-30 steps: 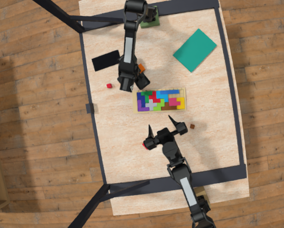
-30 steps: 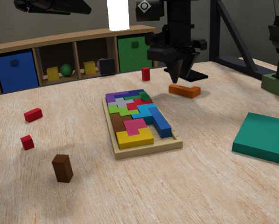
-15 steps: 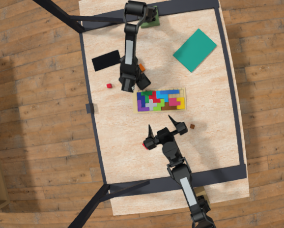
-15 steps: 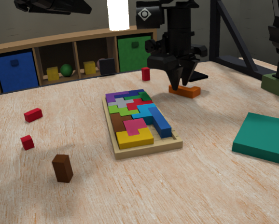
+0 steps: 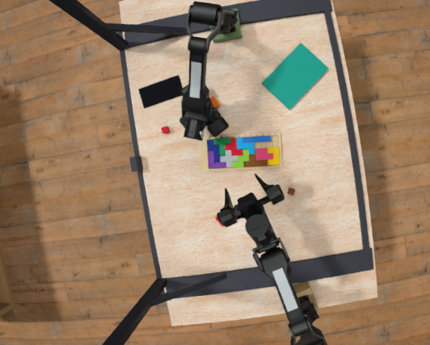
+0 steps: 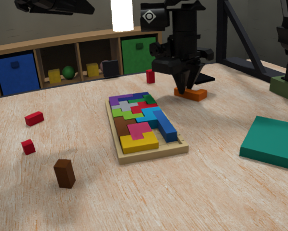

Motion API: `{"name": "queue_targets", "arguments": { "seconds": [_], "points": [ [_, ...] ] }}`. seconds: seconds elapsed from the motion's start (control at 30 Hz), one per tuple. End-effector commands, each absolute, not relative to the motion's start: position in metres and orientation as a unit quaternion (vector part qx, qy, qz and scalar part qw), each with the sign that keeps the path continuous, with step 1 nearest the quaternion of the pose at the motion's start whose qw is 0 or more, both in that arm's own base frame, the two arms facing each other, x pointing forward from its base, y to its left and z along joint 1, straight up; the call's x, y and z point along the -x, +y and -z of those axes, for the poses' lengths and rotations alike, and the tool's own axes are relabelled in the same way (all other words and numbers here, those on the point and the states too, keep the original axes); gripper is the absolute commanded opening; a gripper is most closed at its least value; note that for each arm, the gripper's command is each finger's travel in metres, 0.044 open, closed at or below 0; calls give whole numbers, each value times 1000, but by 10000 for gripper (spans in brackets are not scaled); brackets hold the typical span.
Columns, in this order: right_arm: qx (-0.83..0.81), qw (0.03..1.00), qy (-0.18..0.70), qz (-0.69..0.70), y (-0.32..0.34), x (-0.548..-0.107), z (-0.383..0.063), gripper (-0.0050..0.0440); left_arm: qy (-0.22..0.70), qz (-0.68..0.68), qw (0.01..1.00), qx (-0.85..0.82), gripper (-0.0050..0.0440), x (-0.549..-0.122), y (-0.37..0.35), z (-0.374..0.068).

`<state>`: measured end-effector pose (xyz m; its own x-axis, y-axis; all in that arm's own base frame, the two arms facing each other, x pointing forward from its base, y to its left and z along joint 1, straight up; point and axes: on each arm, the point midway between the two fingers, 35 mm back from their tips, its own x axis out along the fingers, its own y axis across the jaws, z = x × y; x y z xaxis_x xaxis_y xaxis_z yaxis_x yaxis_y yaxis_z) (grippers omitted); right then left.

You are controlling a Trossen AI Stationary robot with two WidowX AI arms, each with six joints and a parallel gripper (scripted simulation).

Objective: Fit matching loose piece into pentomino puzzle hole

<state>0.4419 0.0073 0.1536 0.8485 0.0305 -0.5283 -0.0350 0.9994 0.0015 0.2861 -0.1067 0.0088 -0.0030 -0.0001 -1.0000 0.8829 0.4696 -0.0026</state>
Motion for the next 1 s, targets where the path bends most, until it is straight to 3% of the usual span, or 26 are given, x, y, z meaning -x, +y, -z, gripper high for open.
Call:
{"name": "queue_targets", "arguments": {
  "seconds": [0.0,0.5,0.57,0.97],
  "points": [
    [5,964,264,-18,8,-444,-163,440,596,362,616,-366,116,-289,-107,-17],
    [5,964,264,-18,8,-444,-163,440,595,362,617,-366,30,-288,-107,-17],
    [5,964,264,-18,8,-444,-163,440,589,361,623,-367,0,-293,-109,-26],
    [5,964,264,-18,8,-444,-163,440,589,361,623,-367,-4,-292,-109,-72]
  ]
}}
